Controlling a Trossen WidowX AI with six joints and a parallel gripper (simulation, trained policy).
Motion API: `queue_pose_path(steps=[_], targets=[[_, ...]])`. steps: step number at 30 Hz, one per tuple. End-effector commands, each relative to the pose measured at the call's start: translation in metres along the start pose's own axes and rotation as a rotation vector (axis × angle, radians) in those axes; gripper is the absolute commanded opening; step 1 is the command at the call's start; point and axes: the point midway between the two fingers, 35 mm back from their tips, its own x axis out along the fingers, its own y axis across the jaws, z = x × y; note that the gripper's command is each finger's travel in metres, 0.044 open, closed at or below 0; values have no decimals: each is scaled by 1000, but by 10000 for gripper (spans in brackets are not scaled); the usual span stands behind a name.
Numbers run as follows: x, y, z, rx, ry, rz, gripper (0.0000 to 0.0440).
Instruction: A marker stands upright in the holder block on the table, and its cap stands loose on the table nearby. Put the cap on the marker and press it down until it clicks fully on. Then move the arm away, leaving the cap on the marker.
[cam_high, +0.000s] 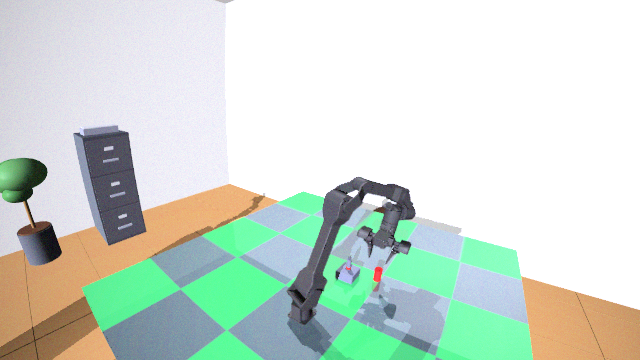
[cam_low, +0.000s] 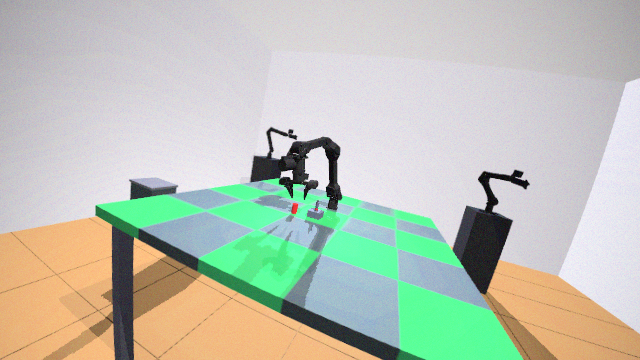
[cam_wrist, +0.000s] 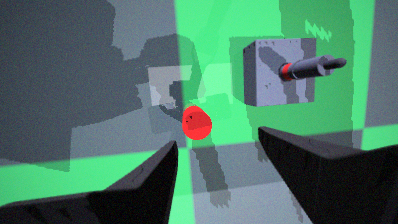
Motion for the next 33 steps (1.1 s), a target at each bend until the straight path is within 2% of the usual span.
queue_pose_path(steps=[1,22,25,30,33], targets=[[10,3,1,-6,-7,-13,296],[61,12,3,-99,-29,-17,244],[63,13,3,-114,-29,-9,212],[56,13,3,-136,-14,17,82],[46,12,1,-148,7,40,77]])
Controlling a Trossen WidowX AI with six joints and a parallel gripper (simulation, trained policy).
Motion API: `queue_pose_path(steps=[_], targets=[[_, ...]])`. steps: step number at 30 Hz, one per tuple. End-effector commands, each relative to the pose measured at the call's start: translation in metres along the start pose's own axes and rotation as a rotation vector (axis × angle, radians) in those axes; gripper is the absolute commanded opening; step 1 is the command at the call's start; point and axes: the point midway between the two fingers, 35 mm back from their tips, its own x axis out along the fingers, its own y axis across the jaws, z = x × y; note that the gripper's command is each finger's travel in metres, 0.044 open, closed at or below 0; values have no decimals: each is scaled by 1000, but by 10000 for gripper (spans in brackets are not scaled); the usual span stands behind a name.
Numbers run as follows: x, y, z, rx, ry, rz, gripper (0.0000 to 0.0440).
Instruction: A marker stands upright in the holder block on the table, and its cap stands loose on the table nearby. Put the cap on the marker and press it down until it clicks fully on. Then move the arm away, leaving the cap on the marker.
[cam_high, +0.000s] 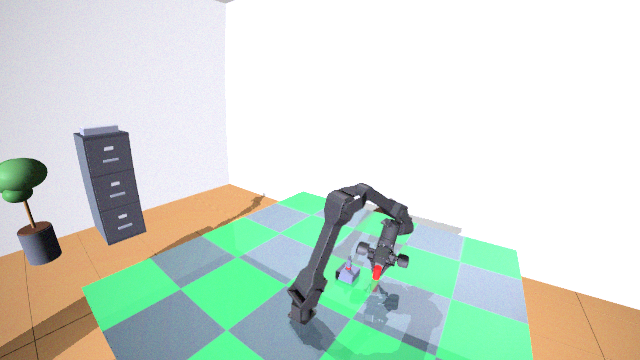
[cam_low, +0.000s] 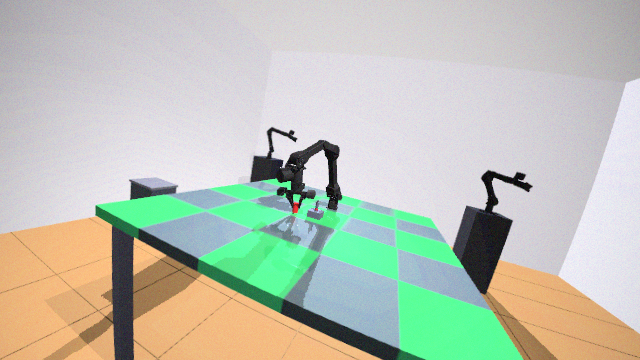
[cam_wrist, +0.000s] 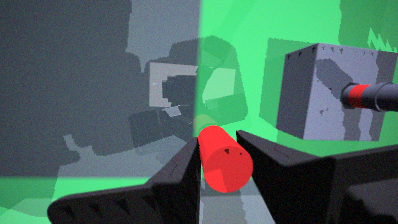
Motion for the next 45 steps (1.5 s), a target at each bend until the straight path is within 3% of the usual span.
queue_pose_path(steps=[1,11,23,32,45], targets=[[-12,0,-2,-21,22,32,76],[-52,-16,-9,-74,75,84,66],[-83,-69,-7,-122,77,74,50],[-92,-103,9,-156,46,59,32],[-86,-115,28,-163,18,48,1]])
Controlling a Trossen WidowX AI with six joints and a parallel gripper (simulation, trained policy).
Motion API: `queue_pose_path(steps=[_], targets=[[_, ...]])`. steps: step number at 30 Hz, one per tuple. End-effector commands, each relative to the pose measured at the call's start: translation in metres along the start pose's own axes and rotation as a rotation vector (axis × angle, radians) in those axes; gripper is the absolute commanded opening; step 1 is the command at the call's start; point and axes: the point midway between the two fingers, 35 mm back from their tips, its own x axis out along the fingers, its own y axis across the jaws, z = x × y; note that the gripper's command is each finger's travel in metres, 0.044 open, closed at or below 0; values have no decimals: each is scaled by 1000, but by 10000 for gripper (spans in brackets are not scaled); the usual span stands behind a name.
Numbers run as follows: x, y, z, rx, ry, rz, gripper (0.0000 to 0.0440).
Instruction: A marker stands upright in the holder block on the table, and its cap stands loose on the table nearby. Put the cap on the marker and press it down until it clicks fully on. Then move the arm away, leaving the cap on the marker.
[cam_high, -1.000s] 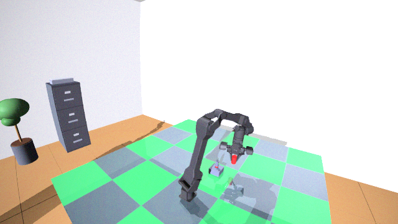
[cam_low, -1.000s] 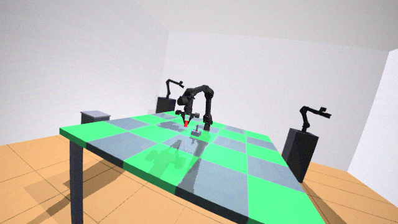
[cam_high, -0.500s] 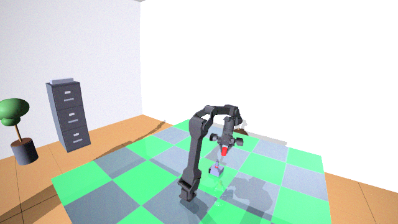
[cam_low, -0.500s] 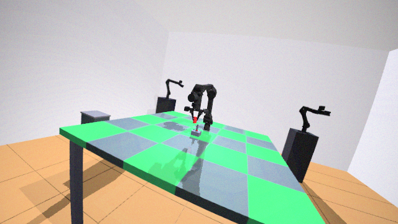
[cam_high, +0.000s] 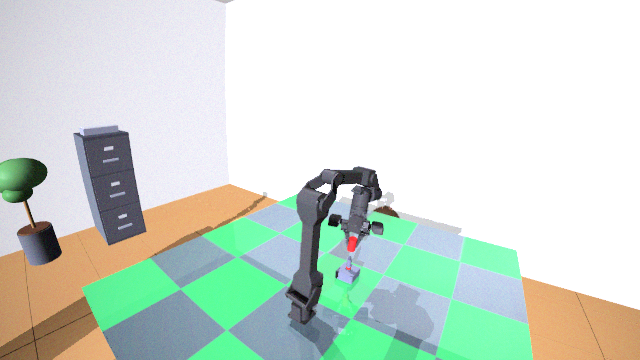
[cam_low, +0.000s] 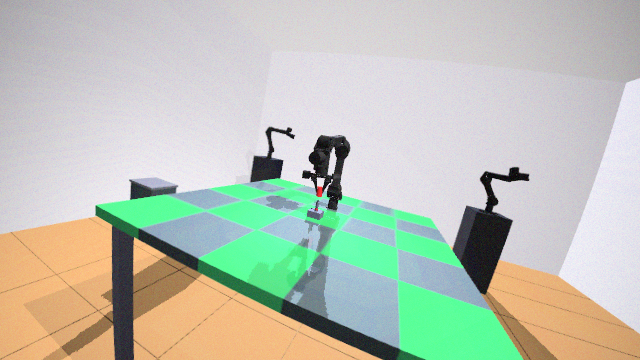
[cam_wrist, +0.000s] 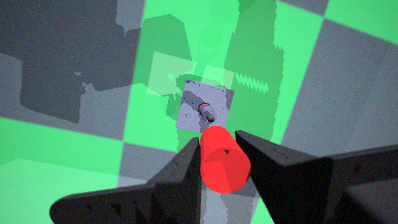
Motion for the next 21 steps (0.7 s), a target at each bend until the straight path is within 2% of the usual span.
queue_pose_path(steps=[1,21], targets=[[3,-3,4,5,-7,-7,0],[34,-2,11,14,-30,-19,0]])
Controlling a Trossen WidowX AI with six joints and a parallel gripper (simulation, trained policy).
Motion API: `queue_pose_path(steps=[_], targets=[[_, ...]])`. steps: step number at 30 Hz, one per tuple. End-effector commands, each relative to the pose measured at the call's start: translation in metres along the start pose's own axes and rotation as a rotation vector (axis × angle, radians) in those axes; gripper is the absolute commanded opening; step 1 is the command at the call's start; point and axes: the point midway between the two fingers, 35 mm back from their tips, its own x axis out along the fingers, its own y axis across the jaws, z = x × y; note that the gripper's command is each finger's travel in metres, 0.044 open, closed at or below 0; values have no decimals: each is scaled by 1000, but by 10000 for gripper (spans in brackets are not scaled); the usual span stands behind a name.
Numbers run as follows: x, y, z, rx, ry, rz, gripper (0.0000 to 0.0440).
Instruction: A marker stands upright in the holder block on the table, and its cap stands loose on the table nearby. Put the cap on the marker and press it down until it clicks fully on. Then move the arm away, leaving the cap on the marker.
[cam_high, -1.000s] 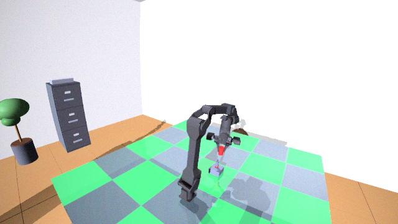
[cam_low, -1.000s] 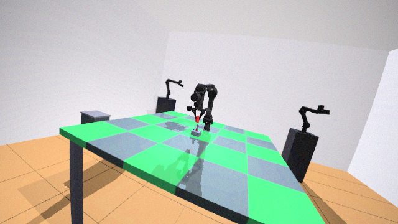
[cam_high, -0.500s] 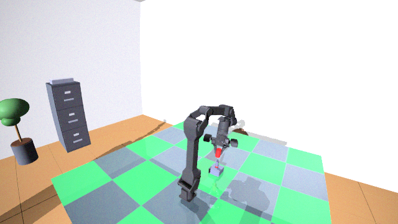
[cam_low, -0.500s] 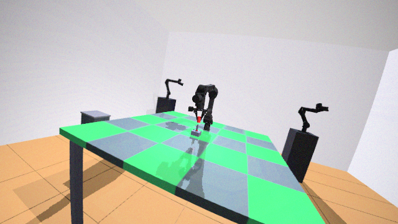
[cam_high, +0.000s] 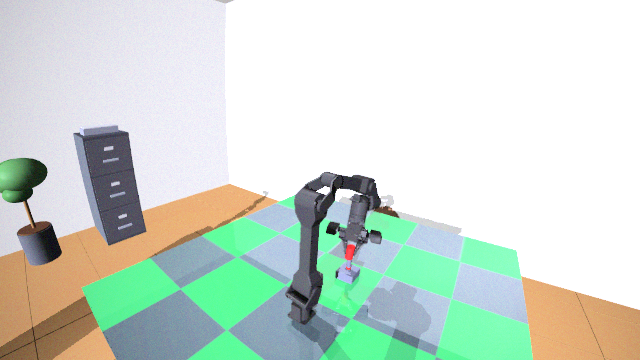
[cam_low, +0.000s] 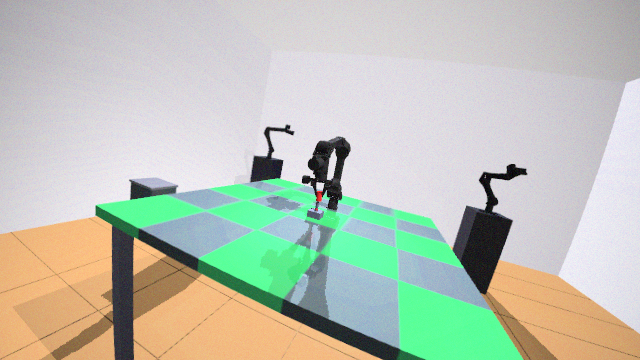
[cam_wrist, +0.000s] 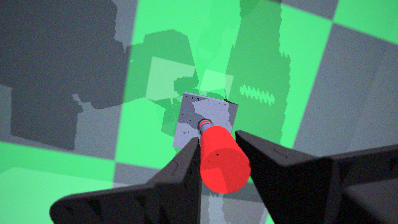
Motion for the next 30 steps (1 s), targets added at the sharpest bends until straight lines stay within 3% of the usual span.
queue_pose_path(steps=[1,15,18,30], targets=[[10,0,1,-5,-10,-7,0],[44,1,-1,-52,-20,-32,1],[50,2,0,-58,-29,-27,79],[58,0,8,-83,-53,-35,116]])
